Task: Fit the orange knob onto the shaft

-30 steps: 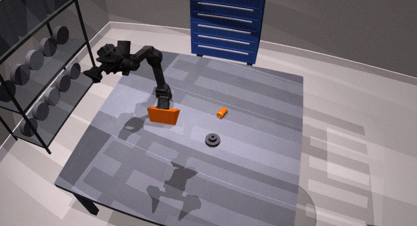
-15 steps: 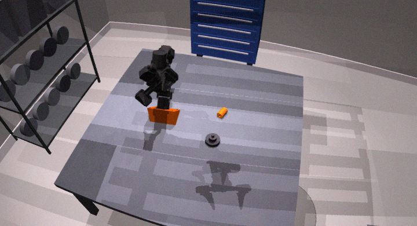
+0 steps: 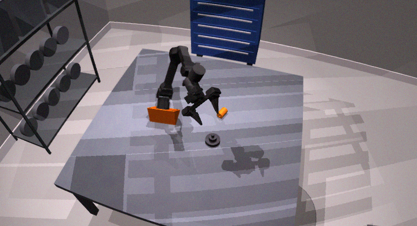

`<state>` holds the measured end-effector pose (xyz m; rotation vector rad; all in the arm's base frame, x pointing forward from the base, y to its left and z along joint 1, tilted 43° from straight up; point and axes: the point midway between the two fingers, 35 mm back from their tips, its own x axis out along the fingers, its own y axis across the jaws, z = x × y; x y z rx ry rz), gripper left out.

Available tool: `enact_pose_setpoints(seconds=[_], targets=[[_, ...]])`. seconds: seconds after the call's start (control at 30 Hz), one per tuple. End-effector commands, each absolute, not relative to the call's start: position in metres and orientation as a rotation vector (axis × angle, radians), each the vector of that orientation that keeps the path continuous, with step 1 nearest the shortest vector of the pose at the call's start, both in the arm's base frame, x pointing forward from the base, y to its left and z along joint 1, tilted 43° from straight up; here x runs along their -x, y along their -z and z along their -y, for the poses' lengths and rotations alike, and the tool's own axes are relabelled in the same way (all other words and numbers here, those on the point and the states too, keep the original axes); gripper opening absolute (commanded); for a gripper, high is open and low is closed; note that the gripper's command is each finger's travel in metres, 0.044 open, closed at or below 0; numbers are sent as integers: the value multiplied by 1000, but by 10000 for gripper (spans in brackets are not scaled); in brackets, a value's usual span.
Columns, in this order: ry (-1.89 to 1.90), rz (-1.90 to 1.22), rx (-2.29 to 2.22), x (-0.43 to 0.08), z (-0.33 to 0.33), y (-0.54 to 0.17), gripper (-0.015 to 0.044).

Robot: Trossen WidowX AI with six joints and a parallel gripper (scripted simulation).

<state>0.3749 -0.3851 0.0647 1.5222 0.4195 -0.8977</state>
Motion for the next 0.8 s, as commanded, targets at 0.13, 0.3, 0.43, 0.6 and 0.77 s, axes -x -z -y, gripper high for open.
enact_pose_setpoints(seconds=[0.13, 0.3, 0.43, 0.6, 0.77], targets=[[747, -789, -1780, -409, 245, -45, 440], [694, -1040, -1912, -411, 159, -43, 440], [682, -1261, -2006, -402, 91, -46, 440], [718, -1565, -2100, -378, 9, -57, 440], [837, -1896, -2157, -341, -66, -76, 440]])
